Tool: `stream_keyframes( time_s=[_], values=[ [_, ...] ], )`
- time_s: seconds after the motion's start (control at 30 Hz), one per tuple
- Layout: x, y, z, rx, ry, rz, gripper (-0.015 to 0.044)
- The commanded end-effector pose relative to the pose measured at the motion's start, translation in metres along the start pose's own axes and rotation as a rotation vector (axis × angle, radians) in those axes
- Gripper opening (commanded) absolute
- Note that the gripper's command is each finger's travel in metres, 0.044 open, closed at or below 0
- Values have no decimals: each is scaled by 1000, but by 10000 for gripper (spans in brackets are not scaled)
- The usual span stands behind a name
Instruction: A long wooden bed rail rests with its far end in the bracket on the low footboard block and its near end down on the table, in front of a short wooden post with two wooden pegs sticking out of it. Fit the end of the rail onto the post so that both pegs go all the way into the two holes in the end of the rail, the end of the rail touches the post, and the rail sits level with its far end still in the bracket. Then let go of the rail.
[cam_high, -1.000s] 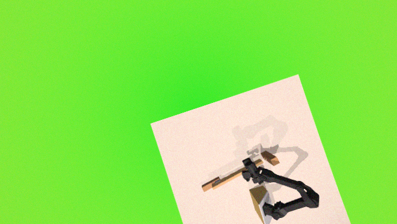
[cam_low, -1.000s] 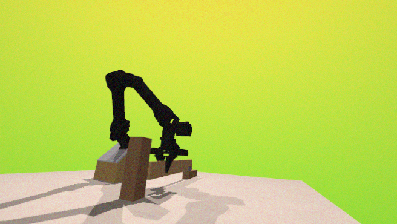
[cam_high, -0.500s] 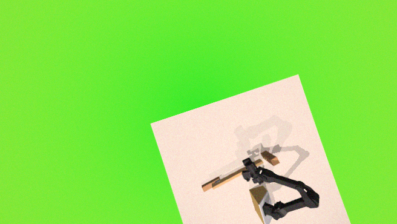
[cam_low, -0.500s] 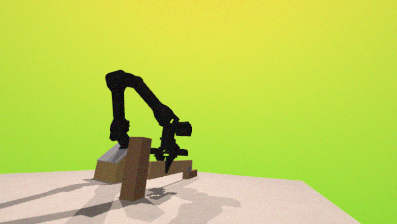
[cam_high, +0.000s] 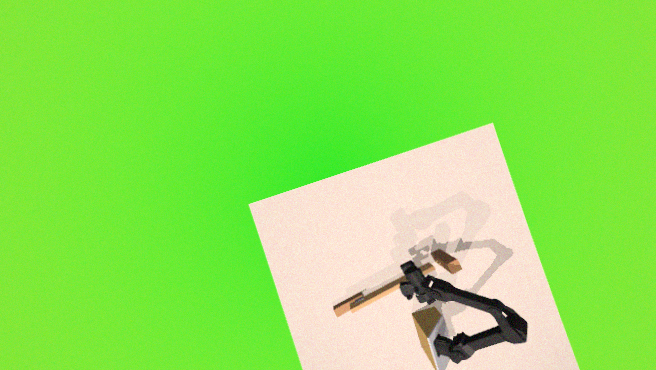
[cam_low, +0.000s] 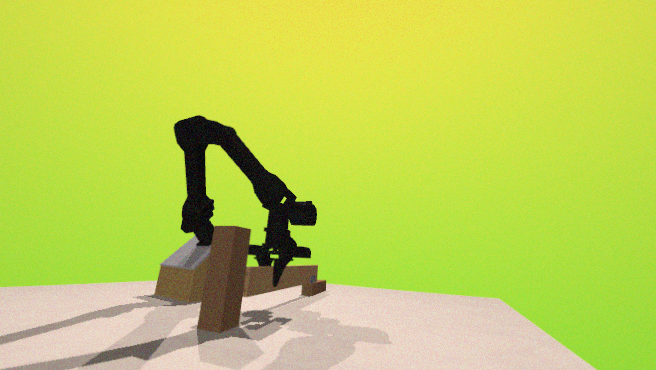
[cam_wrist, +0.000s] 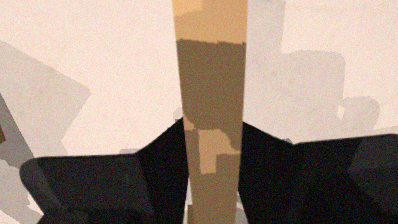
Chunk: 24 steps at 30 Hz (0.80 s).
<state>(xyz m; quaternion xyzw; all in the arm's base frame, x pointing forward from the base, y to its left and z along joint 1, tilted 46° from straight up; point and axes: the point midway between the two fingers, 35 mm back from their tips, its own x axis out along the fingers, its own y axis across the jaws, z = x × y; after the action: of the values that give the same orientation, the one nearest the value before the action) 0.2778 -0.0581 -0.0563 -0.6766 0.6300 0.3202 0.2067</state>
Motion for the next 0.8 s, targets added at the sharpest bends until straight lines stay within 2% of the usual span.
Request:
stream_keyframes(
  time_s=[0.0, 0.77],
  values=[
    [-1, -1, 2, -5, -8, -5, 0],
    [-2, 0, -5, -5, -8, -5, 0]
  ],
)
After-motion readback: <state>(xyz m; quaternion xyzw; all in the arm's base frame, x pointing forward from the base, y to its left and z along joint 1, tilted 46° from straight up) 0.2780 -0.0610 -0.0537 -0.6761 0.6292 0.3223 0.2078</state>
